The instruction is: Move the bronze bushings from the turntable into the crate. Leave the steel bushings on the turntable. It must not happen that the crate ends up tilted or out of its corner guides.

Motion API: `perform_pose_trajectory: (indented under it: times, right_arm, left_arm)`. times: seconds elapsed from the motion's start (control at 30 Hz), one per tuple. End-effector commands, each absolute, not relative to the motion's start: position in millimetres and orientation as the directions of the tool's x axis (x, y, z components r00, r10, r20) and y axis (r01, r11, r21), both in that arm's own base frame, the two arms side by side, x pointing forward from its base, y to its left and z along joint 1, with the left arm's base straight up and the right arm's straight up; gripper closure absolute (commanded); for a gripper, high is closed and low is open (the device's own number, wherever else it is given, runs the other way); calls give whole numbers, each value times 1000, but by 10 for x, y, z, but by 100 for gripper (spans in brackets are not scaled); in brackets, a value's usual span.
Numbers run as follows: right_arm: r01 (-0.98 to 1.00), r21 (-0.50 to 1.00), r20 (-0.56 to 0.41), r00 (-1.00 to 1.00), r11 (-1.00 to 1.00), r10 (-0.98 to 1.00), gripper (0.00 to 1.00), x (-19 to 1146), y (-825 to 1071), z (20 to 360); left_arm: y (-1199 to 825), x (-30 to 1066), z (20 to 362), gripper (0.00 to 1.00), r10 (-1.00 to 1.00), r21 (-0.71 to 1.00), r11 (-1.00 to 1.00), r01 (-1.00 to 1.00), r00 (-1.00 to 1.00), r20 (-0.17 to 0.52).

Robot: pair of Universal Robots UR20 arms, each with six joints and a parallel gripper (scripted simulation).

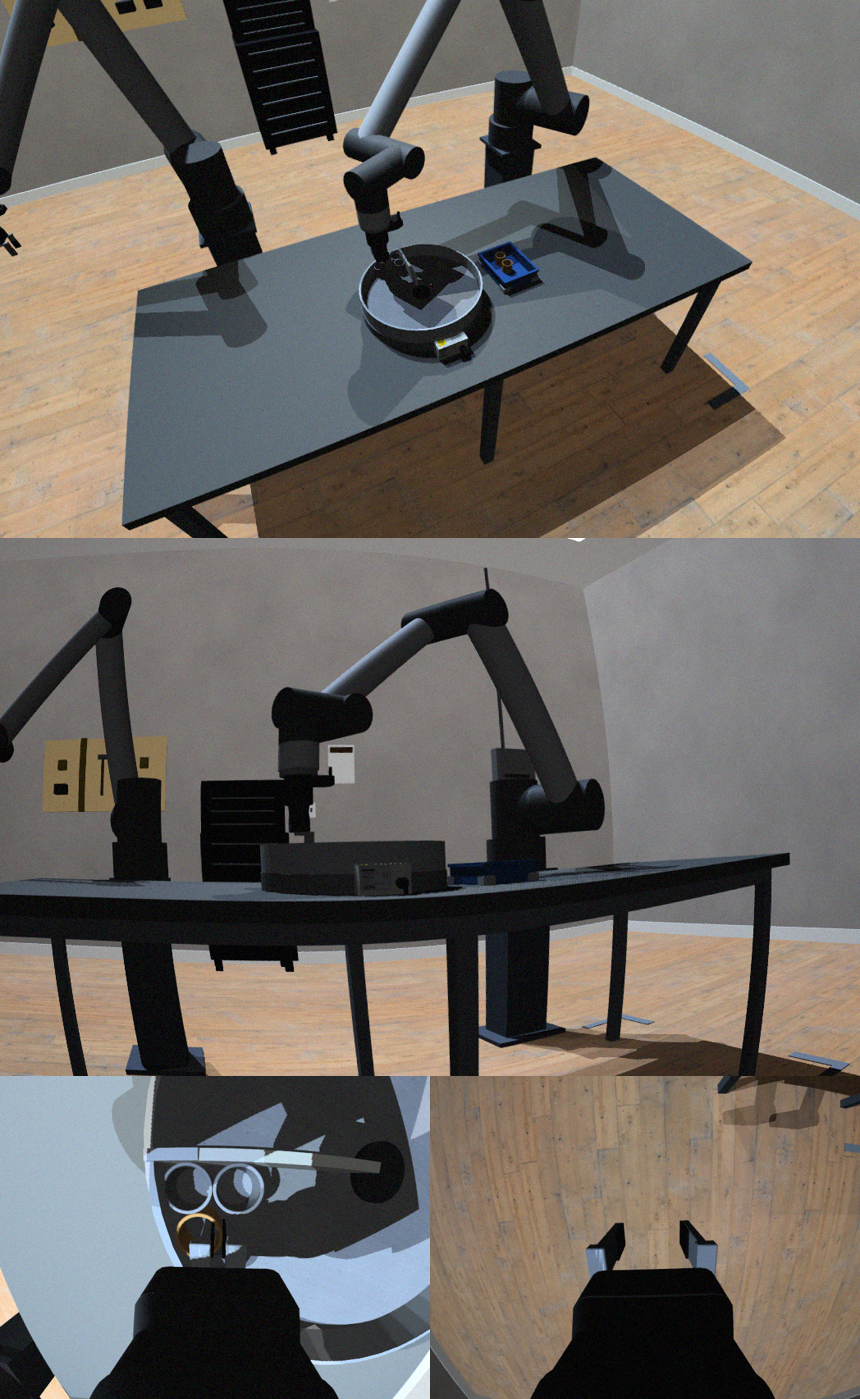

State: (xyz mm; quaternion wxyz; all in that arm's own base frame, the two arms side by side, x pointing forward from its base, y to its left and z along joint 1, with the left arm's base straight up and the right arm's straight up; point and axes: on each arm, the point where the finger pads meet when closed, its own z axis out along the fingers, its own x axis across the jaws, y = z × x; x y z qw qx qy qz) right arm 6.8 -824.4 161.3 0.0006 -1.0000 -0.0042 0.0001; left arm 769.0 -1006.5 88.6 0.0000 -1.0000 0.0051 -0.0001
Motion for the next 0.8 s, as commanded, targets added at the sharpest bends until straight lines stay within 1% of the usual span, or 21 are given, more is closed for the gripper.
perform_pose_trajectory:
  times: [0.0, 0.47, 0.7, 0.77]
  right_arm:
    - [8, 0, 0, 1000, -1000, 8, 0, 69, -8249, 1620]
    - [8, 0, 0, 1000, -1000, 8, 0, 69, -8249, 1620]
    - [8, 0, 0, 1000, -1000, 8, 0, 69, -8249, 1620]
    - [8, 0, 0, 1000, -1000, 8, 0, 69, -8249, 1620]
  left_arm:
    - [-10070, 7691, 899, 100, -10, 1, -1000, -10, 1000, 1]
    - [-10070, 7691, 912, 100, -10, 1, -1000, -10, 1000, 1]
    - [-10070, 7691, 1085, 100, -10, 1, -1000, -10, 1000, 1]
    - [-10070, 7691, 1085, 100, -10, 1, -1000, -10, 1000, 1]
